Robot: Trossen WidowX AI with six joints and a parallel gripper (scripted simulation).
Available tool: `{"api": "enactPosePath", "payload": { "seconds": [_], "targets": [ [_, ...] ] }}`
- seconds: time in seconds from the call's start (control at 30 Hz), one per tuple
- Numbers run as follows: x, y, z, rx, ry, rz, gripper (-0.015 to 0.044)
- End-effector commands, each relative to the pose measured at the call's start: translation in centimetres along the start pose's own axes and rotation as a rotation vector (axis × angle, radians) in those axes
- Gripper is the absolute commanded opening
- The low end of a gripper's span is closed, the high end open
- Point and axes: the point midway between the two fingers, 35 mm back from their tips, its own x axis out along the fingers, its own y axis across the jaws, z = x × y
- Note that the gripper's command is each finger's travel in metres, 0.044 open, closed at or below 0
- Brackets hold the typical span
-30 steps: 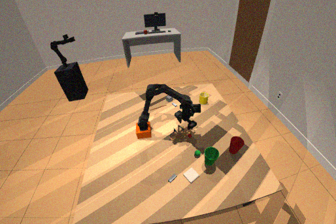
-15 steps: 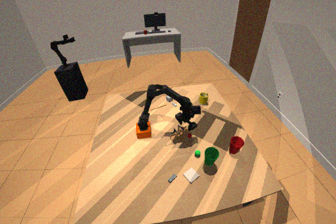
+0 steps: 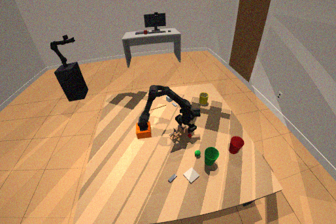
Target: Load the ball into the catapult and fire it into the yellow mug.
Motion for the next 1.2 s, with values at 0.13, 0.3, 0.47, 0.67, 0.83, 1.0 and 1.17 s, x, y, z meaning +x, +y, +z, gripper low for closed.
{"api": "enactPosePath", "payload": {
  "seconds": [0.13, 0.3, 0.47, 0.67, 0.83, 1.0, 1.17],
  "targets": [
    [0.6, 0.0, -0.1, 0.000, 0.001, 0.001, 0.0414],
    [0.6, 0.0, -0.1, 0.000, 0.001, 0.001, 0.0282],
    [0.6, 0.0, -0.1, 0.000, 0.001, 0.001, 0.0151],
    [0.6, 0.0, -0.1, 0.000, 0.001, 0.001, 0.0111],
    [-4.1, 0.1, -0.1, 0.000, 0.001, 0.005, 0.0000],
    [-4.4, 0.7, 0.9, 0.005, 0.000, 0.006, 0.0000],
    [-4.5, 6.2, 7.0, 0.042, -0.007, 0.011, 0.0000]
  ]
}}
